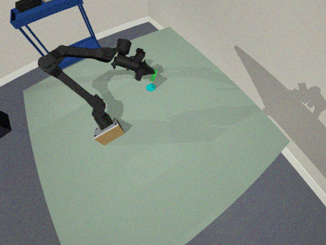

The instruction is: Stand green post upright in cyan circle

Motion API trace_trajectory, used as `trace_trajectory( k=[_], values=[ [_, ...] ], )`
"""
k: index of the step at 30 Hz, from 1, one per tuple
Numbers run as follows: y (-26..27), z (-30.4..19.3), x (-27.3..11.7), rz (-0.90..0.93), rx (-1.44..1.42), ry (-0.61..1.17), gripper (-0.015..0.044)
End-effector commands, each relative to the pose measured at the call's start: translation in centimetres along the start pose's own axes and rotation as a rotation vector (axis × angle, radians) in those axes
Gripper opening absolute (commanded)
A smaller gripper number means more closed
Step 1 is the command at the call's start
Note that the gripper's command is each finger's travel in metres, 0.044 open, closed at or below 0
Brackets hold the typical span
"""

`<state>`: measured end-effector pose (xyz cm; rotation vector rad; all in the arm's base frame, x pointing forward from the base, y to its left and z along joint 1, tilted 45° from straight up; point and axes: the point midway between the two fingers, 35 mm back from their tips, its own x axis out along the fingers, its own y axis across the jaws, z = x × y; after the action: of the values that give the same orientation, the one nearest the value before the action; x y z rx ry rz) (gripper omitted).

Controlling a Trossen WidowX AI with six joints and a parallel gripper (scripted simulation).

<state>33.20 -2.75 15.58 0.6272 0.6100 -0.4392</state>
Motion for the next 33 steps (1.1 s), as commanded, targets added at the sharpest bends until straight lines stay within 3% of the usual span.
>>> trace_trajectory(
  k=[1, 33],
  values=[
    [-0.1, -0.3, -0.1, 0.001, 0.013, -0.018, 0.0023],
    [-0.1, -0.1, -1.8, 0.076, 0.140, -0.217, 0.0023]
  ],
)
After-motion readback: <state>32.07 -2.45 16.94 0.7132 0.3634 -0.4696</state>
